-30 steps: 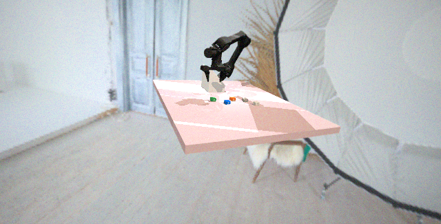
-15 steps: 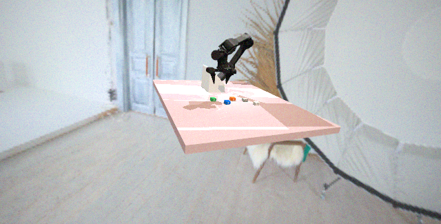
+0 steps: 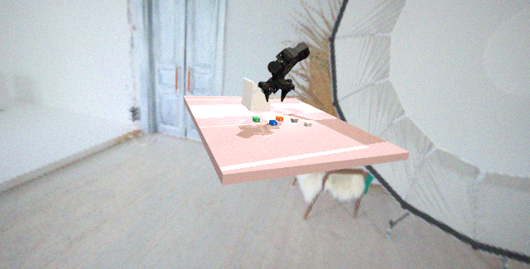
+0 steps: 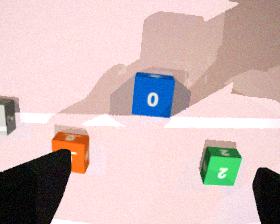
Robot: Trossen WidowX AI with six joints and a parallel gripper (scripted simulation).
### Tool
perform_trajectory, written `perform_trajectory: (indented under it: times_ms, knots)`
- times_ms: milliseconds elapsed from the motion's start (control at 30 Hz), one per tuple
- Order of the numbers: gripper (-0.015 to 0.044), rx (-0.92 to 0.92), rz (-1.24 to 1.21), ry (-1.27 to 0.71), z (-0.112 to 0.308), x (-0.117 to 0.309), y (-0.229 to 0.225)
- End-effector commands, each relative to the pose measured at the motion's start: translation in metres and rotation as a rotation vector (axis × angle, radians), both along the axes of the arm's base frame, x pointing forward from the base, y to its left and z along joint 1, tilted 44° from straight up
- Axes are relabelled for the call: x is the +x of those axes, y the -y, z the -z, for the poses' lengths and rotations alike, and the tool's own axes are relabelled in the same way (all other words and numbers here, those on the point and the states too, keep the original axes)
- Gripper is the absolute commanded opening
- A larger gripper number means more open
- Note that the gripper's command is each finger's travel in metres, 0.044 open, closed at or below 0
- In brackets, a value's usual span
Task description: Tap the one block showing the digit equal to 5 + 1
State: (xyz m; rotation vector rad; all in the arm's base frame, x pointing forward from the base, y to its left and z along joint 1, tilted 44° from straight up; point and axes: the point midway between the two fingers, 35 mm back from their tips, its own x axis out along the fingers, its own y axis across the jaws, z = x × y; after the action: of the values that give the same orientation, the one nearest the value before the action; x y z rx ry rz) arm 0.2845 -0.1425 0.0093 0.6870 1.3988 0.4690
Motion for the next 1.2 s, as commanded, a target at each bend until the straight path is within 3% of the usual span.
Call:
perform_trajectory:
  times_ms: [0,300,600,1167]
  knots:
    - [0.04,0.002,0.006,0.003,-0.002,0.001,0.0]
    - [0.04,0.003,0.006,0.002,-0.007,-0.003,-0.005]
    - [0.04,0.008,0.006,-0.003,-0.052,-0.062,-0.067]
    - [0.04,0.008,0.006,-0.003,-0.053,-0.063,-0.069]
